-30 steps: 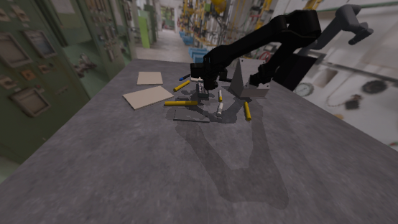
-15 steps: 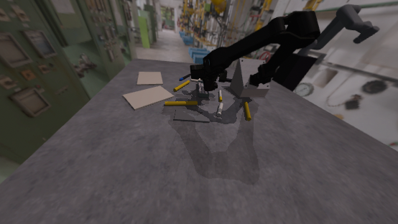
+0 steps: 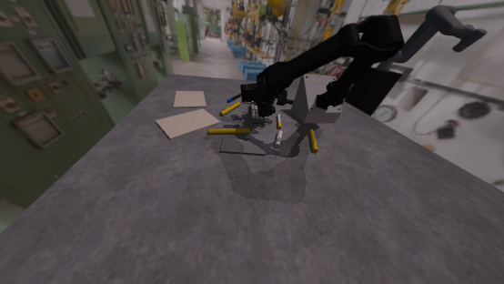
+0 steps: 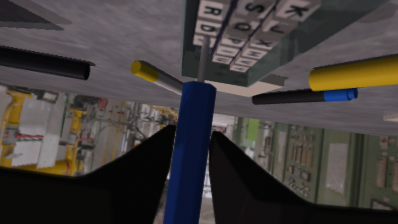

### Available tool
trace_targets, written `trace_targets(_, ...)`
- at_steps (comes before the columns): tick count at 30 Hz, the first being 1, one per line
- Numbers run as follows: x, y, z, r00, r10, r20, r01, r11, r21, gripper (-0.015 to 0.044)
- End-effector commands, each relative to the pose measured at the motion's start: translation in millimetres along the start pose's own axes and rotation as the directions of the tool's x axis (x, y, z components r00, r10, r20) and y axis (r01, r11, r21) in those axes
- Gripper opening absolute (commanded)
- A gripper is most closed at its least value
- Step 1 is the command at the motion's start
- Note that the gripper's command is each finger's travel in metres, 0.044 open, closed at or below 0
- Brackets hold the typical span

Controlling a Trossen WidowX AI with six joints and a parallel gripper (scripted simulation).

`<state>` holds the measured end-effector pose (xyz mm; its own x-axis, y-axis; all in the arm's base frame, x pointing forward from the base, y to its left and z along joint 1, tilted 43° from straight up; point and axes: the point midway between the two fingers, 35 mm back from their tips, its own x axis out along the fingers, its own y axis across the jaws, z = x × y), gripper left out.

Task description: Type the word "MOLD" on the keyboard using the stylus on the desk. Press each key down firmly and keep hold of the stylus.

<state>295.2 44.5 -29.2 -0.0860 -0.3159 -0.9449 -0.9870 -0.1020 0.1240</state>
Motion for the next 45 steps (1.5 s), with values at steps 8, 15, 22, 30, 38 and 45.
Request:
trace_targets(8,3,0,5,1.0,0.0,0.004,0.0,1.0,0.004,0.0081)
trace_targets(15,4,0,7,1.0,0.0,0.005,0.0,1.0,0.004,0.0081)
trace_targets(22,3,0,6,1.0,0.0,0.004,0.0,1.0,0.004,0.0081)
trace_targets(30,-2,0,-4,1.0,0.0,0.004,0.0,1.0,0.004,0.0081)
trace_targets(38,-15,0,-26,1.0,0.0,0.003,0.0,1.0,0.004,0.0081)
trace_targets(45,-14,-1,-24,1.0,-0.005,0.008,0.004,1.0,0.016,0.0081)
